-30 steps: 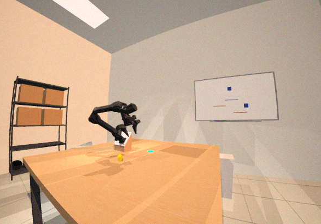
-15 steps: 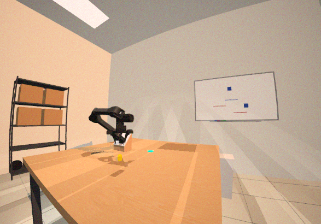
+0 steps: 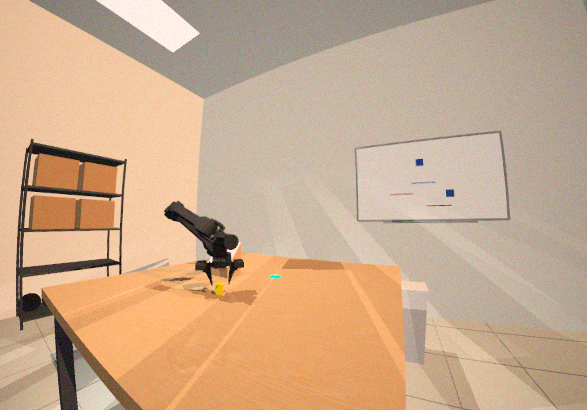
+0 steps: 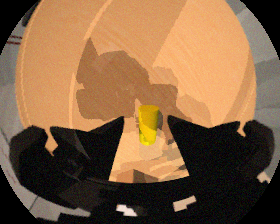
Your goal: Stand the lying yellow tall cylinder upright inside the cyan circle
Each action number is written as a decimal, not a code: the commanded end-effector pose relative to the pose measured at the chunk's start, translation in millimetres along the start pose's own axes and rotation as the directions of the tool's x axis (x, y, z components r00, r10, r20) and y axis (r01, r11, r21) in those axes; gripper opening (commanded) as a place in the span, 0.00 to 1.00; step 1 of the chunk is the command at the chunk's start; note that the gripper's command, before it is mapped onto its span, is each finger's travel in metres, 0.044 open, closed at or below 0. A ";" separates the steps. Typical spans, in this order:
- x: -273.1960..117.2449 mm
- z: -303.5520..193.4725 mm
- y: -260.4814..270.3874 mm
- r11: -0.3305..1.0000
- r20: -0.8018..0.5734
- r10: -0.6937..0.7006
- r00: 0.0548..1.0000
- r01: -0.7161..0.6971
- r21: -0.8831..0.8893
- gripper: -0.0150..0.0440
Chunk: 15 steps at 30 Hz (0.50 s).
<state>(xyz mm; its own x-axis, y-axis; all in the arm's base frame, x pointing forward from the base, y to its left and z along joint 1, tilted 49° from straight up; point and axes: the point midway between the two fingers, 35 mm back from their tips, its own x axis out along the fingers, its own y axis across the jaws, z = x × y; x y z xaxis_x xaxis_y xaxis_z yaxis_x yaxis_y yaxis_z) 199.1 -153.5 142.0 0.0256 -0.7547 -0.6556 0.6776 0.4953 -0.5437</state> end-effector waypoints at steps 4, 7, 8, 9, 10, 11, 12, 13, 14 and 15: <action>19.1 -2.7 -5.4 1.000 0.010 -0.008 1.000 0.008 -0.006 0.73; 19.1 -2.7 -5.4 1.000 0.010 -0.008 1.000 0.008 -0.006 0.60; 19.1 -2.7 -5.4 1.000 0.010 -0.008 1.000 0.008 -0.006 0.56; 19.1 -2.7 -5.4 1.000 0.010 -0.008 1.000 0.008 -0.006 0.51; 19.1 -2.7 -5.4 1.000 0.010 -0.008 1.000 0.008 -0.006 0.47; 19.1 -2.7 -5.4 1.000 0.010 -0.008 1.000 0.008 -0.006 0.43; 19.1 -2.7 -5.4 1.000 0.010 -0.008 1.000 0.008 -0.006 0.43; 19.1 -2.7 -5.4 1.000 0.010 -0.008 1.000 0.008 -0.006 0.43; 19.1 -2.7 -5.4 1.000 0.010 -0.008 1.000 0.008 -0.006 0.43; 18.7 -2.6 -5.3 1.000 0.010 -0.007 1.000 0.007 -0.006 0.43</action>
<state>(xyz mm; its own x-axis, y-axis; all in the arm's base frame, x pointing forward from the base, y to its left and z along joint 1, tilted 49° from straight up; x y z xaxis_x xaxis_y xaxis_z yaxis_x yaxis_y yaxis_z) 194.4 -169.9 132.4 0.0278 -0.7650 -0.6434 0.6767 0.4881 -0.5512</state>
